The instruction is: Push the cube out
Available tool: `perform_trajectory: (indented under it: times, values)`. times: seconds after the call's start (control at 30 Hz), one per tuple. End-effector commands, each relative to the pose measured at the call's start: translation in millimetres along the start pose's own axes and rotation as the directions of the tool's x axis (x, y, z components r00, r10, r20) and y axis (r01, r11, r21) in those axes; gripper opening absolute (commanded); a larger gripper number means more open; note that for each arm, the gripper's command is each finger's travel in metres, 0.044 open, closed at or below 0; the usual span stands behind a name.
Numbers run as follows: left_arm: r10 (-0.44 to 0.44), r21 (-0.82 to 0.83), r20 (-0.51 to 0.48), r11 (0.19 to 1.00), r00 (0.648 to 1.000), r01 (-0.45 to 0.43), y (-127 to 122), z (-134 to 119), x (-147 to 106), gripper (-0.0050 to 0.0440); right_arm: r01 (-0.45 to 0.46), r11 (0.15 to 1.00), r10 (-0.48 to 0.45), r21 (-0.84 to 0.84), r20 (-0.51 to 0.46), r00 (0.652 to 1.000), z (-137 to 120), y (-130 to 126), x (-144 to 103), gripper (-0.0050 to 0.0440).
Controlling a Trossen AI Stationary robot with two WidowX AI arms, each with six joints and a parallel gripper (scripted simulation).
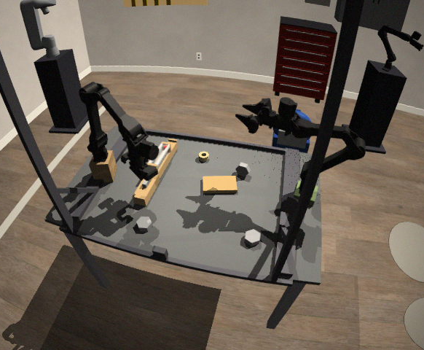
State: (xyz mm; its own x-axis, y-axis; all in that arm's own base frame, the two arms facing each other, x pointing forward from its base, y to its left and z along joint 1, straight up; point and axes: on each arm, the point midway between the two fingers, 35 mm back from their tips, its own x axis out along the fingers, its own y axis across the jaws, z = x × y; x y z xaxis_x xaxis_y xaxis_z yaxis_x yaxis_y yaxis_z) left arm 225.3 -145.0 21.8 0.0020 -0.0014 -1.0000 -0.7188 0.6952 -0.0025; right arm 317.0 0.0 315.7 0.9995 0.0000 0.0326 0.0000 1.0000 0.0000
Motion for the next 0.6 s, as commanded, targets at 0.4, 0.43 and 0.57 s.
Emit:
perform_trajectory:
  times: [0.4,0.43,0.57]
  values:
    - [-0.015,-0.462,0.011,0.887,1.000,0.019,-8.1,-10.3,-2.4,0.0000,0.000,1.000,0.000,0.000,0.017,1.000,7.2,0.0,-1.0,0.0400]
    - [-0.015,-0.467,0.011,0.884,1.000,0.018,-8.2,-10.5,-2.4,0.0000,0.000,1.000,0.000,0.000,0.017,1.000,7.2,0.0,-1.0,0.0400]
    - [-0.015,-0.434,0.009,0.901,1.000,0.018,-7.9,-9.9,-1.1,0.0000,0.000,1.000,0.000,0.000,0.017,1.000,7.2,0.0,-1.0,0.0400]
